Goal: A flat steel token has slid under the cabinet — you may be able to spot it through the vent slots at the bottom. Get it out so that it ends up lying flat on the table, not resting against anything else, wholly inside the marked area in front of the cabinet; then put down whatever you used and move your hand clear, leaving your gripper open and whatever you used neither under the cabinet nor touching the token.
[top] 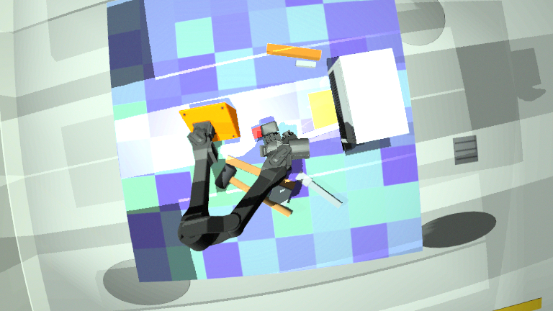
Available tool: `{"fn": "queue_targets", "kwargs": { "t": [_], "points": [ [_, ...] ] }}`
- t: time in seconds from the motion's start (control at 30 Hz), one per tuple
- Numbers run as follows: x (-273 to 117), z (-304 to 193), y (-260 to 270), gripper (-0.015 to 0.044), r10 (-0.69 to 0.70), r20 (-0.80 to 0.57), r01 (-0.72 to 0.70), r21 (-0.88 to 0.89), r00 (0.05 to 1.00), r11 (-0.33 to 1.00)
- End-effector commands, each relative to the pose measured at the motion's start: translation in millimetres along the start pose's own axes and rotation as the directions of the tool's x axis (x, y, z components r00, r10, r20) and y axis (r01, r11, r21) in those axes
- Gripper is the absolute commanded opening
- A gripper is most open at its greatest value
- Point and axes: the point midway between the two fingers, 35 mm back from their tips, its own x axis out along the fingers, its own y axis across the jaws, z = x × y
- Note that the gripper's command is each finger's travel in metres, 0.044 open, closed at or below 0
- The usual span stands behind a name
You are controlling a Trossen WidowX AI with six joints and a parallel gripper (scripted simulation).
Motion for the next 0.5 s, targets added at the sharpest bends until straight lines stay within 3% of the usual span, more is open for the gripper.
{"fn": "queue_targets", "kwargs": {
  "t": [0.0, 0.47],
  "points": [
    [0.7, -5.7, 0.8, 0.0, 0.002, -0.003, -0.002, -0.007, 1.0, 1.0],
    [0.9, -21.5, -0.9, 0.0, 0.001, -0.003, -0.001, -0.007, 1.0, 1.0]
  ]
}}
